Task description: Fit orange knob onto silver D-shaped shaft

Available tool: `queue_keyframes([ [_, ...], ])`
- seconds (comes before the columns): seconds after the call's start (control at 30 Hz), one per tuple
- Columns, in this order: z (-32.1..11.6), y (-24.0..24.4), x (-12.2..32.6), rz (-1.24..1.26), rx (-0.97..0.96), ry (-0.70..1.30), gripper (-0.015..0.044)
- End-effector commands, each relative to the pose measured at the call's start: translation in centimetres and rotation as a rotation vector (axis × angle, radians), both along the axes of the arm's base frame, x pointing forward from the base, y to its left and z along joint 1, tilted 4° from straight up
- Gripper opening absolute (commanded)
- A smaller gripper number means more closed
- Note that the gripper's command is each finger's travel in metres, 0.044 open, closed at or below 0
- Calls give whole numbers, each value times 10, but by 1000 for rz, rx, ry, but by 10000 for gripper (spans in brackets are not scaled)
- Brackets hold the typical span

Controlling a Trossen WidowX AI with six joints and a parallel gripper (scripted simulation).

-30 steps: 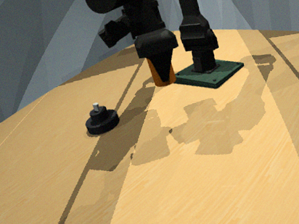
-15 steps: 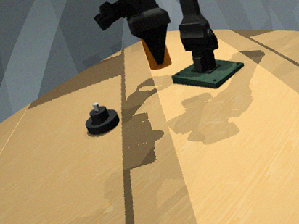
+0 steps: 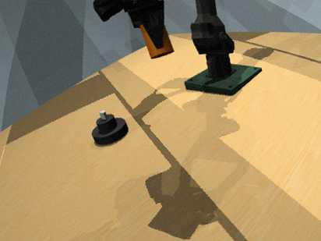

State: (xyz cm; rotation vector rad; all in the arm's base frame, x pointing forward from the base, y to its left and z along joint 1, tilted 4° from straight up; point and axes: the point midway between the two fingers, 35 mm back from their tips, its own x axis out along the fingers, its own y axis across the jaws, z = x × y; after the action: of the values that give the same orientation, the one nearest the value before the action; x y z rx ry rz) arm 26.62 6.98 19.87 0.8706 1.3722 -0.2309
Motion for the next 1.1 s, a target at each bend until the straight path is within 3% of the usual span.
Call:
queue_keyframes([
  [0.0, 10, -4, 0, 0, 78, -72, 0],
  [0.7, 51, -23, 1, -21, 415, -366, 0],
  [1.07, 52, -24, 0, -23, 453, -399, 0],
])
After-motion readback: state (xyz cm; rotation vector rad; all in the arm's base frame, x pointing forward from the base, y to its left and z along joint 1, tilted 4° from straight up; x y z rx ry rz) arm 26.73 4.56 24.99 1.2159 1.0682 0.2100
